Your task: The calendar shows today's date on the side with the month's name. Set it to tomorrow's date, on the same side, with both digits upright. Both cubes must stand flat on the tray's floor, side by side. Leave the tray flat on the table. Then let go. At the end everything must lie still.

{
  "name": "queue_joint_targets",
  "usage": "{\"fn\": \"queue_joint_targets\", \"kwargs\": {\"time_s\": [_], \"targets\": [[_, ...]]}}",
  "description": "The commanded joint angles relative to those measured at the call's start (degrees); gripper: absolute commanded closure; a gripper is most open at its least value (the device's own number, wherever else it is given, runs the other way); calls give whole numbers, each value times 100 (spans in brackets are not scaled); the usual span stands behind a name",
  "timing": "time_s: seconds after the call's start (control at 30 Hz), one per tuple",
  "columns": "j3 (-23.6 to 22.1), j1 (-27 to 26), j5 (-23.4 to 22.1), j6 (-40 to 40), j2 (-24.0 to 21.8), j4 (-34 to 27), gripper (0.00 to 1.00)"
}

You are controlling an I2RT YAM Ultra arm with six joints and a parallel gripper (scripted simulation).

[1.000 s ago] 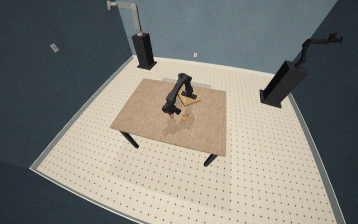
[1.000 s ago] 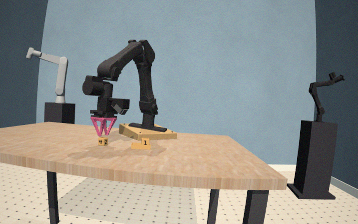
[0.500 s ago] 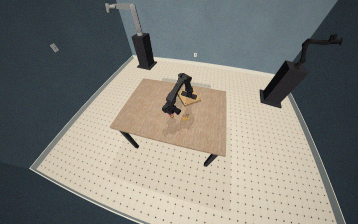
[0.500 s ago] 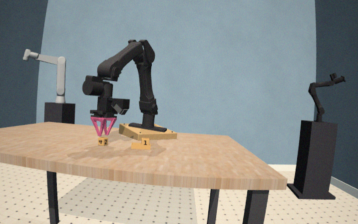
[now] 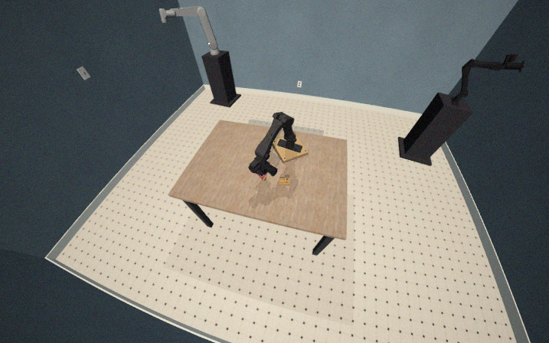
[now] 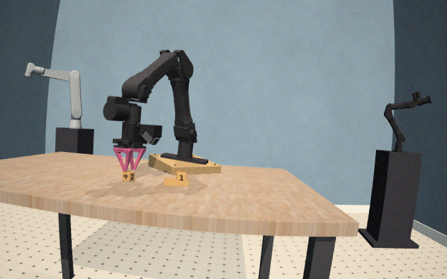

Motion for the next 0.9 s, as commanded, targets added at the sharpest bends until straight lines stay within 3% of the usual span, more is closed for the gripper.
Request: {"fn": "queue_joint_targets", "kwargs": {"time_s": [0.0,0.1,0.13,0.27,0.87], "targets": [[-114,44,-24,39,131,143,55],[-133,38,-24,42,148,178,55],[90,42,-25,37,174,227,55],[-221,78,-24,52,244,363,55],[-225,68,-23,56,253,398,55]]}}
